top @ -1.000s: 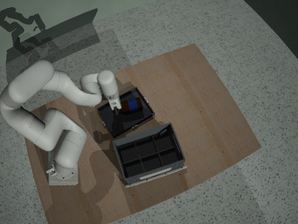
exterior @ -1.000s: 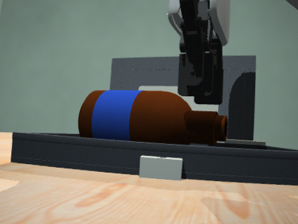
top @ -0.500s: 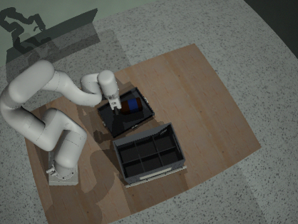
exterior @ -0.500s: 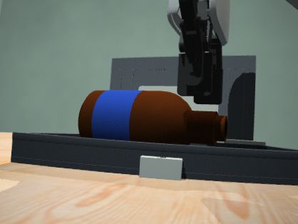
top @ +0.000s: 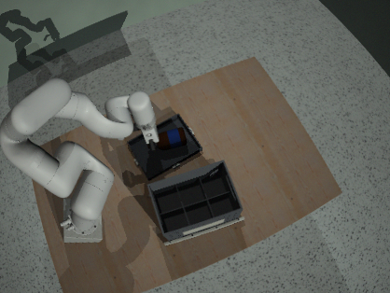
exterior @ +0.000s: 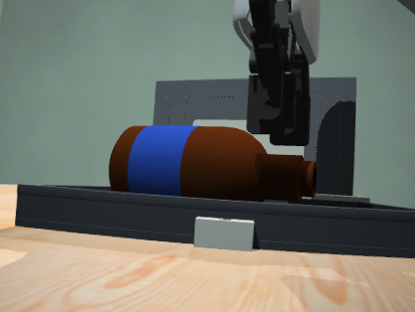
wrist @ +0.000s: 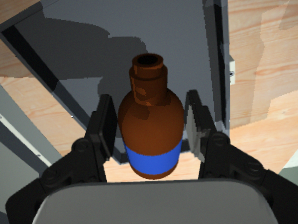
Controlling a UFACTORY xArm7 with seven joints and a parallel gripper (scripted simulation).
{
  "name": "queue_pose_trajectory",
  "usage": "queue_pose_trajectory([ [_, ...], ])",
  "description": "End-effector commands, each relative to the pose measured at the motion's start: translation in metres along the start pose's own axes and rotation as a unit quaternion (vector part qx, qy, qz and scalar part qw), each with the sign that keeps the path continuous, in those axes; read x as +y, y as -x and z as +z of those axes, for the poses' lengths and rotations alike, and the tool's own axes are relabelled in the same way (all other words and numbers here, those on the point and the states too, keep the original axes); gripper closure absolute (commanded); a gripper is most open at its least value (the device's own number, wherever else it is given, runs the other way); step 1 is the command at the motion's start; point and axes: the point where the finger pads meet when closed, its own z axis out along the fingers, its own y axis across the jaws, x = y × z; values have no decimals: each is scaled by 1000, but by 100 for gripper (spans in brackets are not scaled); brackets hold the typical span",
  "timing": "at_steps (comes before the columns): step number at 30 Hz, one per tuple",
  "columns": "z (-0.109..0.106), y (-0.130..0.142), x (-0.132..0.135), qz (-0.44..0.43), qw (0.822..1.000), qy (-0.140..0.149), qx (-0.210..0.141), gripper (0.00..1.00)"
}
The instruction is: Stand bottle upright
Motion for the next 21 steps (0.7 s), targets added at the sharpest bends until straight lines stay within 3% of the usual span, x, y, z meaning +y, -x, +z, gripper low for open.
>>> queue_pose_trajectory([
  [1, 0, 1, 1, 0, 1000, 1, -1, 35],
  [21, 14, 1, 1, 0, 1000, 1, -1, 35],
])
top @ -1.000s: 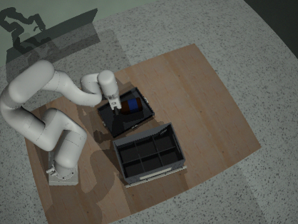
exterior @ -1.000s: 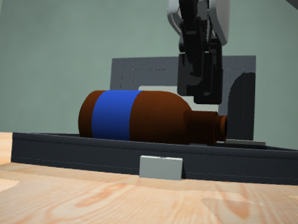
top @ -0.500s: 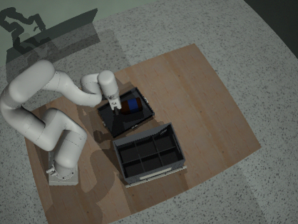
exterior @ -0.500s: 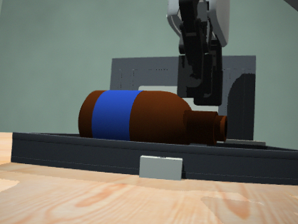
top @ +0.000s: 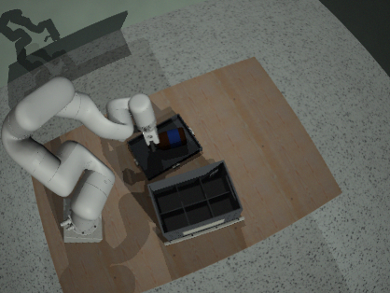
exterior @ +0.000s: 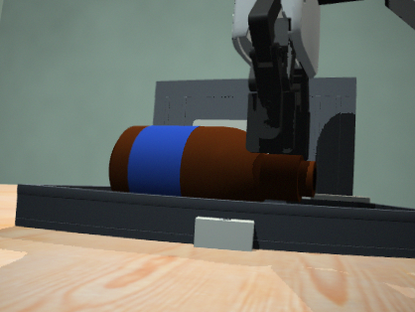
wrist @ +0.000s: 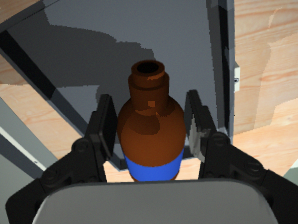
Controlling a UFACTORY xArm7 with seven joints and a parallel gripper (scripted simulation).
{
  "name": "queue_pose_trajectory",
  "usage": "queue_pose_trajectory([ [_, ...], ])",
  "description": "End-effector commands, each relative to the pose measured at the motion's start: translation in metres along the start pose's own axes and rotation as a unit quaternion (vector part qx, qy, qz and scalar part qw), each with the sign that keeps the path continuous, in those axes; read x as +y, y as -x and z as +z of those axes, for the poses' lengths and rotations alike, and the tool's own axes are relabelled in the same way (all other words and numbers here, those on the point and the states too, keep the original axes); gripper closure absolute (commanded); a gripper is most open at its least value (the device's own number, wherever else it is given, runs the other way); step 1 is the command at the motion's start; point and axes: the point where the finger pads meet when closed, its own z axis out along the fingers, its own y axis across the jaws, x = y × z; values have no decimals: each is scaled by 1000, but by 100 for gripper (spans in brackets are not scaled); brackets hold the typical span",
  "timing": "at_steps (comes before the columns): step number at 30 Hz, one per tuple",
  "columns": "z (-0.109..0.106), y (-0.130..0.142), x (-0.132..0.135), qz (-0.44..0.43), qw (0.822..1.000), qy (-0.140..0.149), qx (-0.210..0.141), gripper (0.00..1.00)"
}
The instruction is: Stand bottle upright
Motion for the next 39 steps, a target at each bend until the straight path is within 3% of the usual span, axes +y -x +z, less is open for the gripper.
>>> queue_pose_trajectory([
  [1, 3, 1, 1, 0, 1000, 1, -1, 35],
  [15, 20, 1, 1, 0, 1000, 1, -1, 35],
  [39, 28, 1, 1, 0, 1000, 1, -1, 35],
])
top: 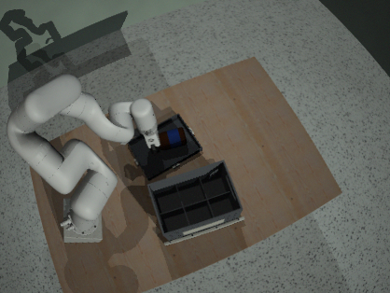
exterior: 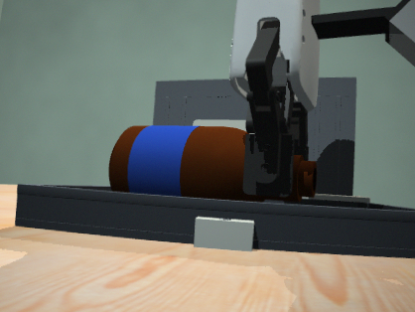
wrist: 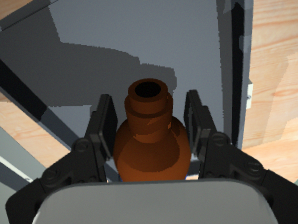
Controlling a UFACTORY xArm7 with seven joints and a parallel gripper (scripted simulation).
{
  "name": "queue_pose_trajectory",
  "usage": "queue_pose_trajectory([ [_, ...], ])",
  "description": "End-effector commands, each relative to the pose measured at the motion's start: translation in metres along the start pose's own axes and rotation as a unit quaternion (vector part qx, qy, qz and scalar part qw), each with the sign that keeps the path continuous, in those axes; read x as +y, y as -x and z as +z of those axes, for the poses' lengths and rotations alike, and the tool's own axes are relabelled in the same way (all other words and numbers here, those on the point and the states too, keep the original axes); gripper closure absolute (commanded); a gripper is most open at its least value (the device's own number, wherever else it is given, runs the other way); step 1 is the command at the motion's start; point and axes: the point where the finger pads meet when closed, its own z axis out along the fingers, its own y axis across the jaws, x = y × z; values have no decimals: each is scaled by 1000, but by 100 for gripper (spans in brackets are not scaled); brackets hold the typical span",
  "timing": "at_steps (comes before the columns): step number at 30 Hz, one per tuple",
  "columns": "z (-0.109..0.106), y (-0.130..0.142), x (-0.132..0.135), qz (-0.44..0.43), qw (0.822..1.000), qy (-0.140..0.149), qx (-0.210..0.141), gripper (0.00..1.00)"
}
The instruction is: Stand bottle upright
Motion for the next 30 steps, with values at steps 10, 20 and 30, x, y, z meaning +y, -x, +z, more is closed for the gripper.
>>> queue_pose_trajectory([
  [10, -1, 1, 1, 0, 1000, 1, -1, 100],
  [20, -1, 1, 1, 0, 1000, 1, -1, 100],
  [30, -1, 1, 1, 0, 1000, 1, -1, 100],
])
